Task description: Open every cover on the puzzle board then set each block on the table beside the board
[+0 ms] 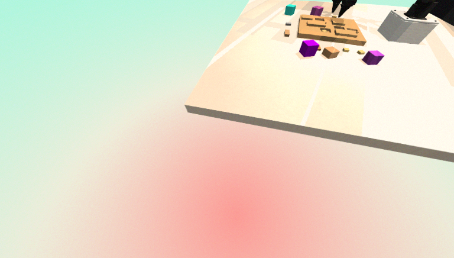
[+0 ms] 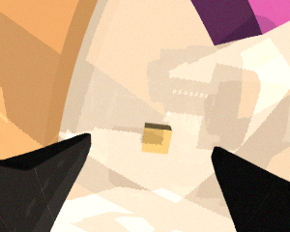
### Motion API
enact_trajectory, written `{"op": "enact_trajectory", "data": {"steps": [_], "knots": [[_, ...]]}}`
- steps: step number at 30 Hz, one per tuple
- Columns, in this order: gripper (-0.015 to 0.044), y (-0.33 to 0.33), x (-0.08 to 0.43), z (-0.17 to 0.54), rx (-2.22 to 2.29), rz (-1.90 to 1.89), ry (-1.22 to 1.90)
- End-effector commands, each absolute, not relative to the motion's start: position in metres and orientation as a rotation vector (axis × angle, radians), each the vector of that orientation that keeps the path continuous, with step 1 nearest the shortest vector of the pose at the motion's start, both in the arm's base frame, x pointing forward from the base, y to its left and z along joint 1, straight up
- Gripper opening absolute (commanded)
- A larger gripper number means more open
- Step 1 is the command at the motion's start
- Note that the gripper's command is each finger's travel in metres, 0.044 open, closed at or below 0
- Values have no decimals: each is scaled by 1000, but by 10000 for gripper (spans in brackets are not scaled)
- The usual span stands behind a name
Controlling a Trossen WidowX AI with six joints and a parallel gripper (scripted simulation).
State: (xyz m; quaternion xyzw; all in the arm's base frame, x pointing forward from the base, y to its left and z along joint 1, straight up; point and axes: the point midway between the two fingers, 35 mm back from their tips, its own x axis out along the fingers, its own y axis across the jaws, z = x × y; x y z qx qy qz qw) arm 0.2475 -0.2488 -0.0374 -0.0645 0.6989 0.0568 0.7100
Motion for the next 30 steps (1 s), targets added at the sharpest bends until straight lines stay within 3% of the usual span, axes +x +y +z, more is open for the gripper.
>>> {"op": "enact_trajectory", "data": {"steps": [1, 19, 30], "knots": [[440, -251, 250, -25, -150, 121, 1544], [440, -248, 246, 28, -152, 125, 1547], [151, -214, 282, 29, -361, 333, 1522]]}}
